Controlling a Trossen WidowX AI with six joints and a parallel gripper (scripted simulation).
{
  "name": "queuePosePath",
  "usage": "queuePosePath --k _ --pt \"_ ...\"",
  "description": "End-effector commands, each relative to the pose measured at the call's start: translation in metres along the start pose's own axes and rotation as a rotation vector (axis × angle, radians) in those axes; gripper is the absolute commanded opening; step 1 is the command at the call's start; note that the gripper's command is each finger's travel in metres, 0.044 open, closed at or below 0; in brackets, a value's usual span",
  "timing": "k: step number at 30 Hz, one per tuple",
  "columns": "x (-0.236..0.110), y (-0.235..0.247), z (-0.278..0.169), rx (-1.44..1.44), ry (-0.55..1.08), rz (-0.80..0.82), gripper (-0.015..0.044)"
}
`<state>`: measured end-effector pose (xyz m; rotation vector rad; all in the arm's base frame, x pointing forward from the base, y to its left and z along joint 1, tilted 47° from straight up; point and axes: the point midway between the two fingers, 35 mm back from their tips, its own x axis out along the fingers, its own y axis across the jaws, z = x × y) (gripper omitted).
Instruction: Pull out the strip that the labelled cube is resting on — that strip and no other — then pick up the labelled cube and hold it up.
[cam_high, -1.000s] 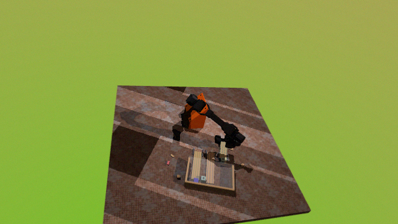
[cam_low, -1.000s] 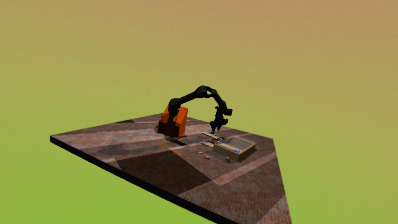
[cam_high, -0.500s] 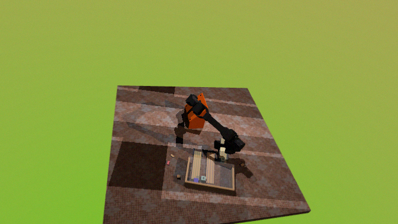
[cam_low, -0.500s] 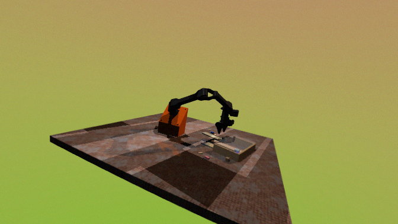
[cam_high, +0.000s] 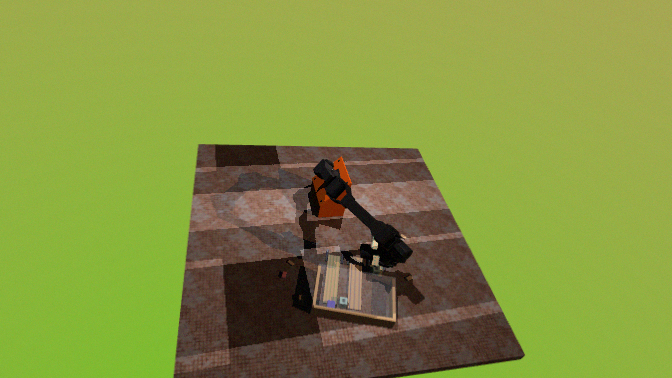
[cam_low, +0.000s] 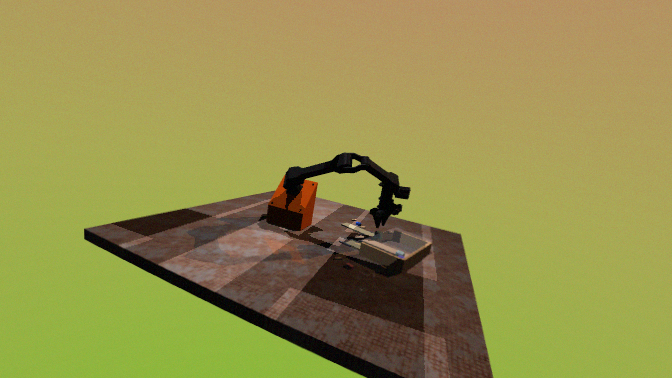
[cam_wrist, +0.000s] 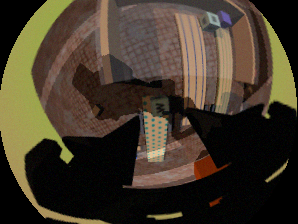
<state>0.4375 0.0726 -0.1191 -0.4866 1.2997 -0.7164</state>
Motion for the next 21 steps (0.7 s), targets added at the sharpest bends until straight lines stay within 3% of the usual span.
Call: queuePosePath --k 1,21 --pt "0.007 0.000 0.001 -0.006 -0.002 -0.005 0.0250" --pt "0.040 -0.001 0.001 -0.006 -0.002 -0.007 0.0250"
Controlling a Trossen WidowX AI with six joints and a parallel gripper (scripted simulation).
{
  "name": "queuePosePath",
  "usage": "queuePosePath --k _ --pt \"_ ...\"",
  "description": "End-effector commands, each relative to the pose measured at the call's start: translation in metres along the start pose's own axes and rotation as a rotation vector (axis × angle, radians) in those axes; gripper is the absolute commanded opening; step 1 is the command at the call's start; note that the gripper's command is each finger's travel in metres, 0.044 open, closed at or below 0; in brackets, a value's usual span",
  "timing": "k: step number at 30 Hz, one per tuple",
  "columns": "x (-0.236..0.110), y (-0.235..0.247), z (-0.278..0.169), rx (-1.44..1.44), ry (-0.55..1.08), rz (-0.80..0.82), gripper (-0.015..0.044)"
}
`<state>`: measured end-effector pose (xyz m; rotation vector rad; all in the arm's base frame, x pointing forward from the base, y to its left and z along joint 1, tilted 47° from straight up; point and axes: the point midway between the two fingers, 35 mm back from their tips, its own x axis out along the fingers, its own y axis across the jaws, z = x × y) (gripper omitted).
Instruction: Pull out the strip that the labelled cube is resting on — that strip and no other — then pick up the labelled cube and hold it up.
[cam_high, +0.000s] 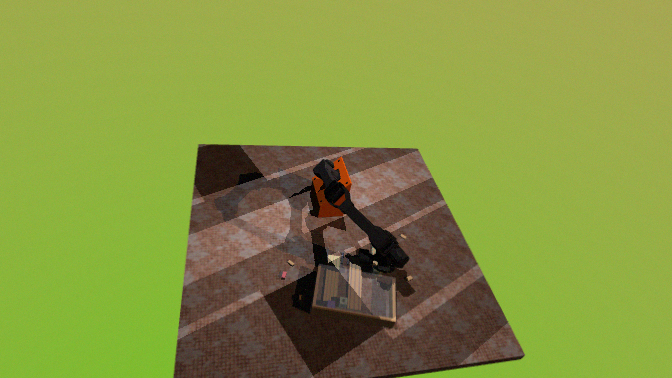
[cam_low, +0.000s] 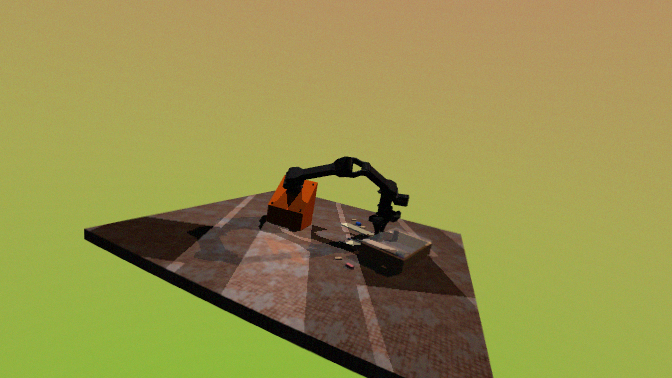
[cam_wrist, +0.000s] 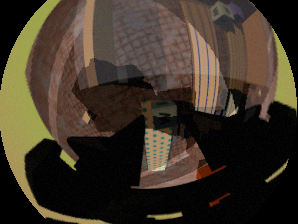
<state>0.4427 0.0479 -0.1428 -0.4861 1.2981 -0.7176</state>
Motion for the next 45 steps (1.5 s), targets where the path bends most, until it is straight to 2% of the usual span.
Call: queuePosePath --k 1,10,14,21,25,45 --pt "0.007 -0.001 -0.001 -0.007 -0.001 -0.007 0.0250" --pt "0.017 -0.001 -0.002 -0.007 -0.001 -0.008 0.0250" --pt "0.015 -0.001 -0.001 0.000 0.002 -0.002 0.0145" --pt "0.015 -0.001 -0.001 0.000 0.002 -0.002 0.0098" --pt "0.014 -0.002 -0.003 0.000 0.002 -0.002 0.0000" --pt "-0.026 -0.028 -0.053 -0.010 0.002 -0.006 0.0000"
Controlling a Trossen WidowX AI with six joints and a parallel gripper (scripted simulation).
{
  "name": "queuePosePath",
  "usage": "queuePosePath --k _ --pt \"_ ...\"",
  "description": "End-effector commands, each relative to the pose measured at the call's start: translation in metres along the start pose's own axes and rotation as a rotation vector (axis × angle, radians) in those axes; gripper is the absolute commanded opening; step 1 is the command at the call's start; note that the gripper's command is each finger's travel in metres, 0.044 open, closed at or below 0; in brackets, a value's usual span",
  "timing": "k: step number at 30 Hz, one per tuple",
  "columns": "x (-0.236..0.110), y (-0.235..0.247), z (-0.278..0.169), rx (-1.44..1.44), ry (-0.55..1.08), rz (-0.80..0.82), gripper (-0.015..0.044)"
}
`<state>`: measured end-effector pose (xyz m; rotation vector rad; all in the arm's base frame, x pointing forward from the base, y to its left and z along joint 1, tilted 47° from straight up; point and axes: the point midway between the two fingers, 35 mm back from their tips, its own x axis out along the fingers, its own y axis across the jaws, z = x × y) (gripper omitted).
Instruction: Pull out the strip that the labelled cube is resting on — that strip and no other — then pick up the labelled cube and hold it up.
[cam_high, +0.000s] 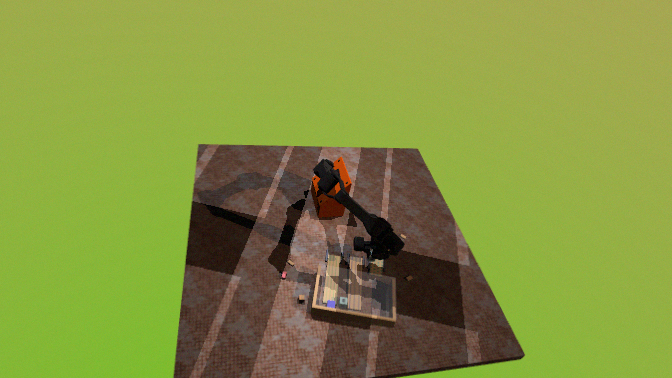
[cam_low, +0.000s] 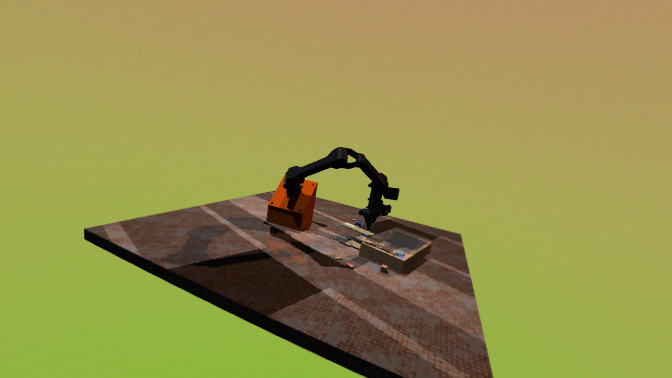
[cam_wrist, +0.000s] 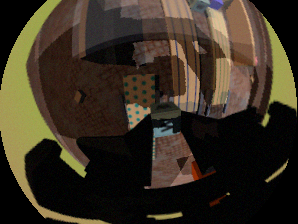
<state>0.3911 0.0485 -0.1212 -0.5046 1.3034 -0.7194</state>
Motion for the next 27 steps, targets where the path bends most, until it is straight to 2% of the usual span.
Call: queuePosePath --k 1,27 --pt "-0.006 -0.003 -0.009 0.004 0.000 0.005 0.0000" --pt "-0.006 -0.039 -0.077 0.000 0.003 0.004 0.0000"
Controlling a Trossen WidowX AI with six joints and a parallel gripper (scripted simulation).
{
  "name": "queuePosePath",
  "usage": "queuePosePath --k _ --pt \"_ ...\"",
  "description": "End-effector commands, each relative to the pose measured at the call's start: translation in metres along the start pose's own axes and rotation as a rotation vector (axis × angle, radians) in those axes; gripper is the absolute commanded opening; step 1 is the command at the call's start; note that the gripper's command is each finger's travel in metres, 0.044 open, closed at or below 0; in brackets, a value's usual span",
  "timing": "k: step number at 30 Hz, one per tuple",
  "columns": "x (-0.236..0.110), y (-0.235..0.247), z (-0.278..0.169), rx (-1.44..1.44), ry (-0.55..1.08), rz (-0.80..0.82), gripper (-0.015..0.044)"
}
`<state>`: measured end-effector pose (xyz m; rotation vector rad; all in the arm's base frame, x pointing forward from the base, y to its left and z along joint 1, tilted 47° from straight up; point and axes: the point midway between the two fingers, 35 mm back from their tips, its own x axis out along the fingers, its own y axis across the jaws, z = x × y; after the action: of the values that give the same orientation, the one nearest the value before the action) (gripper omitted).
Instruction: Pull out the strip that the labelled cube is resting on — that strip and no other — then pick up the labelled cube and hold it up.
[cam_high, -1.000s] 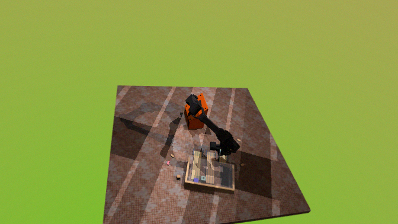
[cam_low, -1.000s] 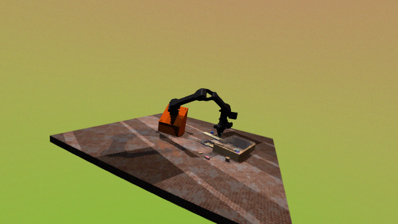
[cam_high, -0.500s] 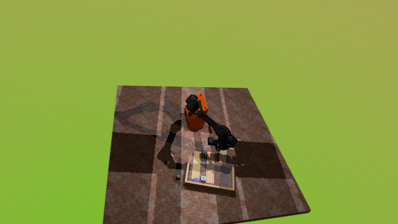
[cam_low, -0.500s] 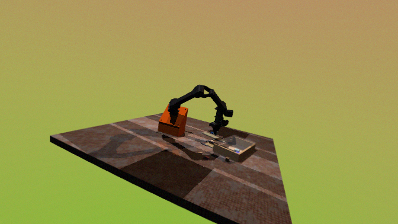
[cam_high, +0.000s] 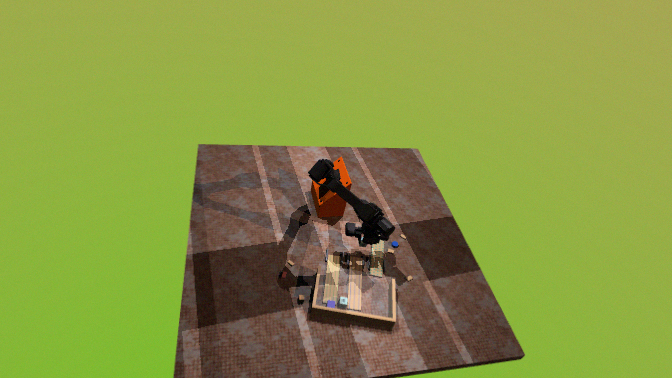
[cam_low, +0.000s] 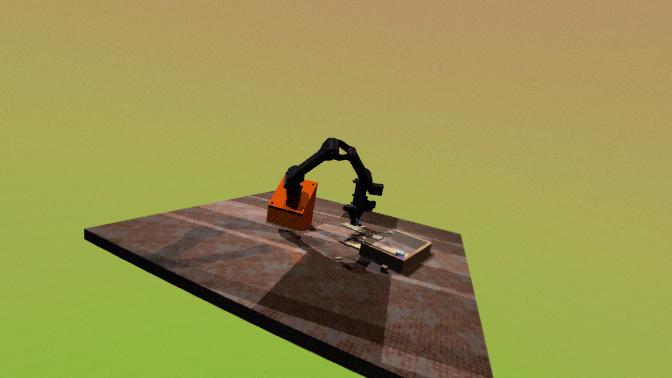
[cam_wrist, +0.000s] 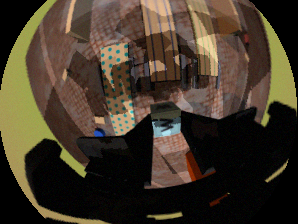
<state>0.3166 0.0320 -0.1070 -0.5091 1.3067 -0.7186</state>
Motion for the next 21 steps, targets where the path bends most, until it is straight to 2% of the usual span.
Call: queuePosePath --k 1,6,12,21 --pt "0.000 -0.005 -0.012 0.004 0.001 0.005 0.0000" --pt "-0.001 -0.010 -0.019 0.004 0.002 0.005 0.0000" --pt "-0.035 -0.009 -0.019 0.004 0.002 0.007 0.0000" --pt "-0.036 -0.009 -0.019 0.004 0.002 0.007 0.0000"
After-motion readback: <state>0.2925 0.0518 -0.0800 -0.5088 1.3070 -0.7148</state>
